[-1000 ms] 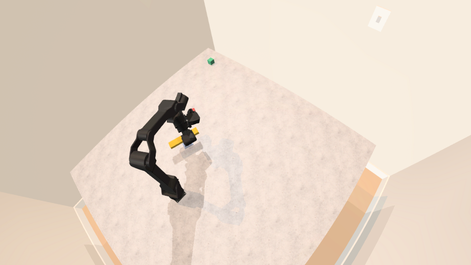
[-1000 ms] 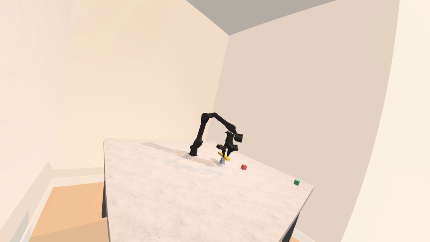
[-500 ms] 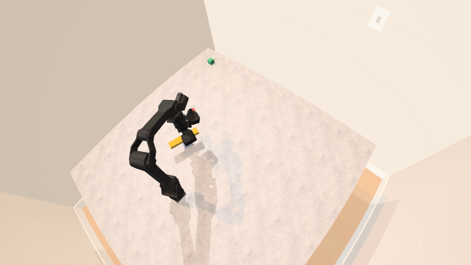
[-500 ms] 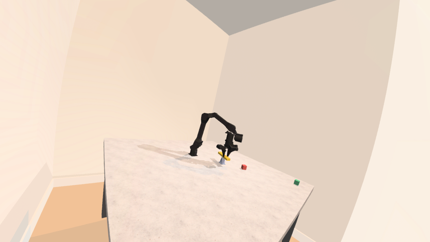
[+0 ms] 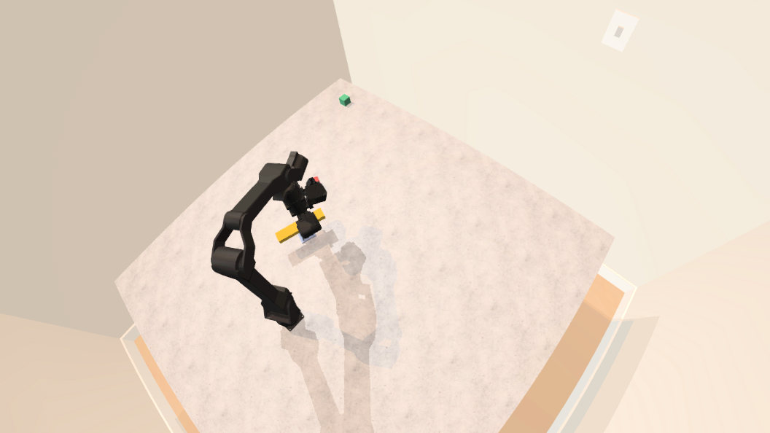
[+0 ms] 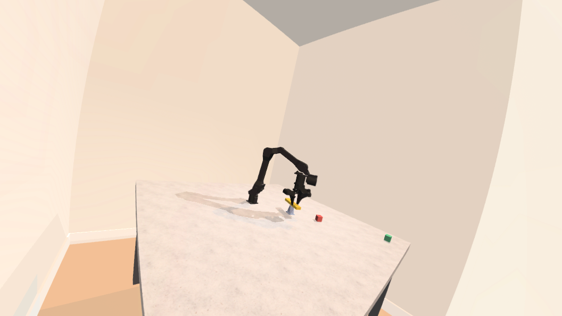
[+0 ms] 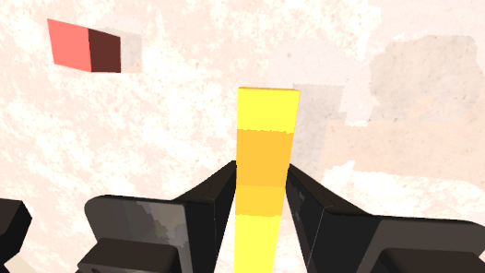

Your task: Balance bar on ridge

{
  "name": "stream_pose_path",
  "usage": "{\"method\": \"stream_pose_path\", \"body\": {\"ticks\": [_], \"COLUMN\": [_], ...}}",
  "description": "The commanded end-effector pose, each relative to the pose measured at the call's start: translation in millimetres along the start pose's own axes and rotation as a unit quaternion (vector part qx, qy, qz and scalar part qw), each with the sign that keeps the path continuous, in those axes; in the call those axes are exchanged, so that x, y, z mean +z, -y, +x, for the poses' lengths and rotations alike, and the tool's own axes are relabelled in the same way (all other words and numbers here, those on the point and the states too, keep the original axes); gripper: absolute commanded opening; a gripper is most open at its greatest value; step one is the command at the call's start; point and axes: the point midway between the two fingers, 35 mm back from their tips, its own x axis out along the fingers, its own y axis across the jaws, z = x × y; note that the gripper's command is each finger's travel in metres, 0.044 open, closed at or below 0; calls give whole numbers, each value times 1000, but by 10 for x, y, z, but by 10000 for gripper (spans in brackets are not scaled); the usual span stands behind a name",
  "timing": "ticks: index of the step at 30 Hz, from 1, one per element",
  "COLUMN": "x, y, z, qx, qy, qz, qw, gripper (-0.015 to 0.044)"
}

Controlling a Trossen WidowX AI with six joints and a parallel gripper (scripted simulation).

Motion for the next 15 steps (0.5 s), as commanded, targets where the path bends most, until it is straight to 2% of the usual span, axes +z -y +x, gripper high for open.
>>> {"method": "stream_pose_path", "body": {"ticks": [1, 15], "x": [-5, 0], "y": [0, 0], "z": [1, 0], "qx": [0, 0], "qy": [-1, 0], "qz": [2, 0], "qw": [1000, 1000], "gripper": [0, 0]}}
